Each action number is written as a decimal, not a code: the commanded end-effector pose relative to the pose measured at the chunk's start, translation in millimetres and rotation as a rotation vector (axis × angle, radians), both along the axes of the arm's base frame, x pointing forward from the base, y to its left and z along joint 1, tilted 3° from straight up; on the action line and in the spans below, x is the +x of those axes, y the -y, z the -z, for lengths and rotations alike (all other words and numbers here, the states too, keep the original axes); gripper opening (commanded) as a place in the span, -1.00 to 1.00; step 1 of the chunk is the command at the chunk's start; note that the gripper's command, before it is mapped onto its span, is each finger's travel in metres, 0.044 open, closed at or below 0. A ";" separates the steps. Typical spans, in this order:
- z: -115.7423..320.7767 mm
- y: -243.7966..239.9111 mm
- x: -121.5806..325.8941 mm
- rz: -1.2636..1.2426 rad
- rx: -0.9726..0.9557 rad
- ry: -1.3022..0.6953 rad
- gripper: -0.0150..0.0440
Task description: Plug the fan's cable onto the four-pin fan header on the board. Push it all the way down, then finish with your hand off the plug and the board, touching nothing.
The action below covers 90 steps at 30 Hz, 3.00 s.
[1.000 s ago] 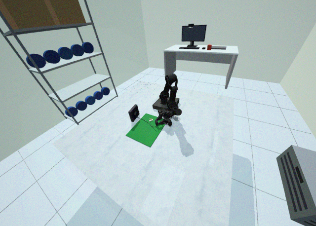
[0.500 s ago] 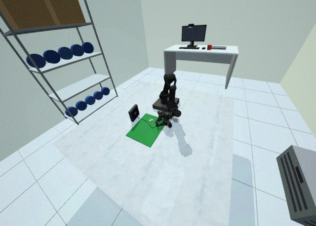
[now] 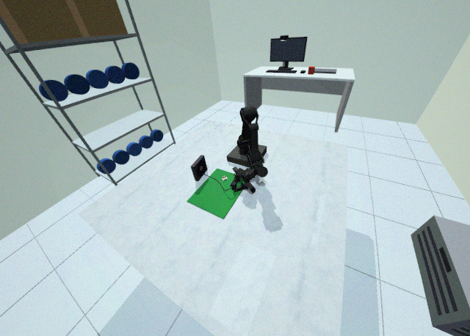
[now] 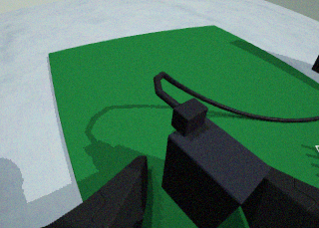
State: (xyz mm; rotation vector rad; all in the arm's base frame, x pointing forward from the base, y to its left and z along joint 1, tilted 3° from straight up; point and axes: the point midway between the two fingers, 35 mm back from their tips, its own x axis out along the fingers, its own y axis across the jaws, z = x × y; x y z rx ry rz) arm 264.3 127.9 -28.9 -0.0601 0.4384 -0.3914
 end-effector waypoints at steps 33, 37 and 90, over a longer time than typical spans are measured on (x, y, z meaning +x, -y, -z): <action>-5.6 -2.2 32.5 0.027 0.116 -0.453 0.20; -9.8 -0.7 33.6 0.033 0.136 -0.500 0.20; -100.6 25.0 5.0 0.119 0.485 -0.987 0.47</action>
